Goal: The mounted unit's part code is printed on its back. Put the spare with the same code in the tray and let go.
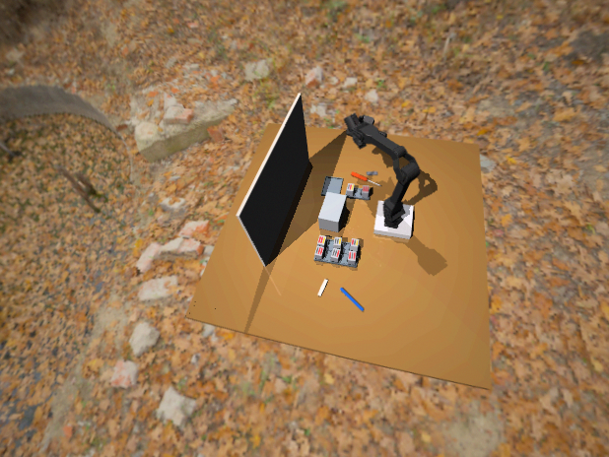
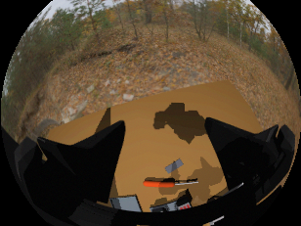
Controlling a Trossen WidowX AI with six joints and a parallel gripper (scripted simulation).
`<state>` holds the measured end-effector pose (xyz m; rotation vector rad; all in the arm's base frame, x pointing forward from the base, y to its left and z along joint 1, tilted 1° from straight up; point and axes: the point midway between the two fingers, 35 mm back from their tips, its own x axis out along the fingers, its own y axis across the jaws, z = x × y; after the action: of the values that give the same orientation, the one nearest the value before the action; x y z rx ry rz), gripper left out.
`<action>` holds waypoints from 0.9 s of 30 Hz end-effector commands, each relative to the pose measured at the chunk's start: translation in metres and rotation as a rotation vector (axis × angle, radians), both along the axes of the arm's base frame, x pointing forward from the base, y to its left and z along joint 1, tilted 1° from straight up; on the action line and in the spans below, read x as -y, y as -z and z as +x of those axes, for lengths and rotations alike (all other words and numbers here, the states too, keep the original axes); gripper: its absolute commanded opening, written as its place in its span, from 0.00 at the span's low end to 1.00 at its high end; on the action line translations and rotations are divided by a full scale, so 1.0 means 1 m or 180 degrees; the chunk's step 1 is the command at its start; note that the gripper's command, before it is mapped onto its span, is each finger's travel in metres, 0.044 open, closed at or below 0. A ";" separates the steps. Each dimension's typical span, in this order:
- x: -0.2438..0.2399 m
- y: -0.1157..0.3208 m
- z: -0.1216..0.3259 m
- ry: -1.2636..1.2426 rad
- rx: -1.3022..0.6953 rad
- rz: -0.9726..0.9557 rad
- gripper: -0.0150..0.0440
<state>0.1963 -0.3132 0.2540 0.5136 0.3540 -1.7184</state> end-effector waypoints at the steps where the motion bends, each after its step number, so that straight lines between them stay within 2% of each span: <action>1: 0.000 0.000 0.000 0.0000 0.0000 0.0000 0.98; 7: -0.001 0.000 0.001 -0.0017 -0.0005 0.0009 1.00; 11: -0.015 0.006 0.030 -0.0428 -0.0139 0.0224 1.00; 21: -0.112 0.035 0.137 -0.2320 -0.0857 0.1118 1.00; 27: -0.176 0.047 0.169 -0.3262 -0.1307 0.1586 1.00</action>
<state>0.3520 -0.1671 0.2129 0.2830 1.0365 -0.8477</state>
